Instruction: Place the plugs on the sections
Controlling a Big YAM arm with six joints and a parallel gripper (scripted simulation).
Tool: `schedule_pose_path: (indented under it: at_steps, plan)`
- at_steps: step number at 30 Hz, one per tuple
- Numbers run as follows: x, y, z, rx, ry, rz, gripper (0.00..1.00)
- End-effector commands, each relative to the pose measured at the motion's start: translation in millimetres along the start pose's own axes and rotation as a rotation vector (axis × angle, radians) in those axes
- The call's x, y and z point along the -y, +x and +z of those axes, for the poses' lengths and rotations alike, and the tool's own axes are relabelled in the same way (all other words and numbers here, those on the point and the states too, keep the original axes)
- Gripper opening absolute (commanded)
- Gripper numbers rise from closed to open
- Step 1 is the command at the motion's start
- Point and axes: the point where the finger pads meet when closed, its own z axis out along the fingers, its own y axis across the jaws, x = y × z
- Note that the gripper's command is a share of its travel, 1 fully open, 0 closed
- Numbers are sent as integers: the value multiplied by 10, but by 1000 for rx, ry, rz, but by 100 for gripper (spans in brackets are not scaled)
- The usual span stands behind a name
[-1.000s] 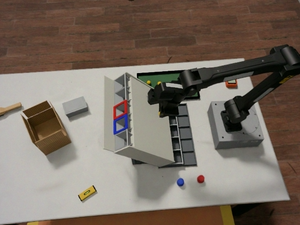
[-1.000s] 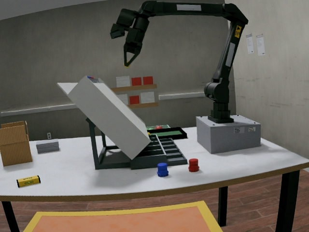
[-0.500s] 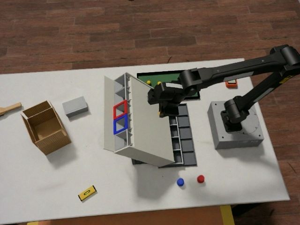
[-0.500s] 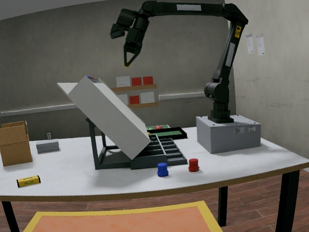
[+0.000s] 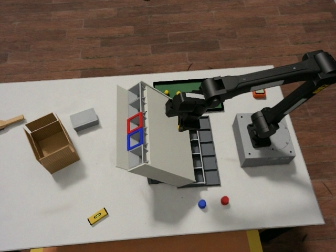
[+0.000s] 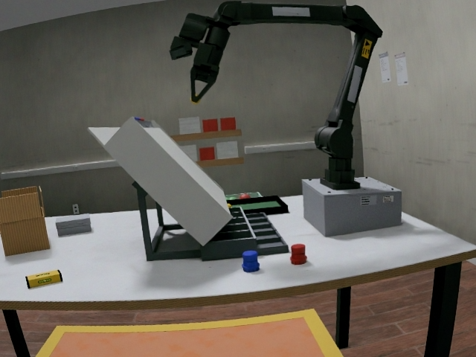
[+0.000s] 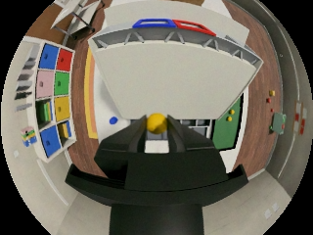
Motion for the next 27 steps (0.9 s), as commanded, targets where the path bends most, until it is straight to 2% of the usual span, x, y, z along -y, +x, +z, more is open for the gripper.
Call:
schedule_pose_path:
  at_steps: [1, 27]
  plan:
    - [-51, -253, -194, 50, -6, 5, 0]
    - [-63, -305, -233, 50, -7, 4, 0]
